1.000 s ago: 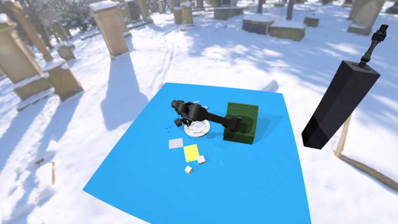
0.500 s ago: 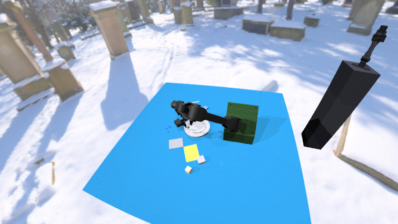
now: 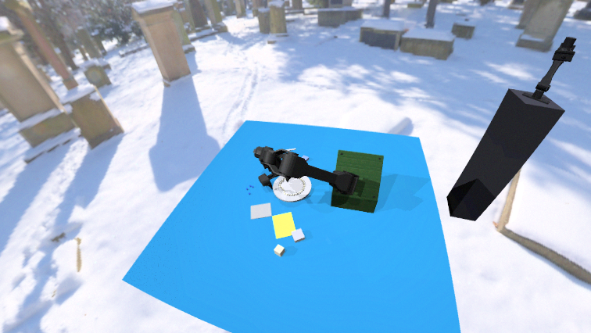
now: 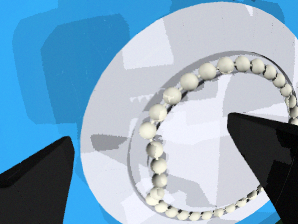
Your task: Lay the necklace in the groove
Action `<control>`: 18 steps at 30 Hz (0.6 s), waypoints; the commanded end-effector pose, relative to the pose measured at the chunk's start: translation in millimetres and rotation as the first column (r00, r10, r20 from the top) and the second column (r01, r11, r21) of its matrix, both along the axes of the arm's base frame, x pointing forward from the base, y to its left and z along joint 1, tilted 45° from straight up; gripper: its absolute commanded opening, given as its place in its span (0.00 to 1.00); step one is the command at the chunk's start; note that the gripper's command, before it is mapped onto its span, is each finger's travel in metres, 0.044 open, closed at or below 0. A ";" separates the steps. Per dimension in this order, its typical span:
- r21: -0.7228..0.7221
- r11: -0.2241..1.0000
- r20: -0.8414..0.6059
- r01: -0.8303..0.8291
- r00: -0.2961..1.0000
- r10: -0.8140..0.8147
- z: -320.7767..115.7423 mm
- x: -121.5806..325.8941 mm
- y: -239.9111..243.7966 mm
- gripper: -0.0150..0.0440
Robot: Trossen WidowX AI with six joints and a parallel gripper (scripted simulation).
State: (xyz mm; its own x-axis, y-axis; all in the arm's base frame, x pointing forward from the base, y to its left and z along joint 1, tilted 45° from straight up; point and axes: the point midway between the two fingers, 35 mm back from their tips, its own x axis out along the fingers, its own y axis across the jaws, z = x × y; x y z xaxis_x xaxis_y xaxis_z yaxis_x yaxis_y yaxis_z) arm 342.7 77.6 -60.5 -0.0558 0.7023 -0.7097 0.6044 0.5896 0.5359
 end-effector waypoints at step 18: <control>0.005 0.993 0.117 -0.117 0.986 0.115 28.4 -8.5 -19.1 0.64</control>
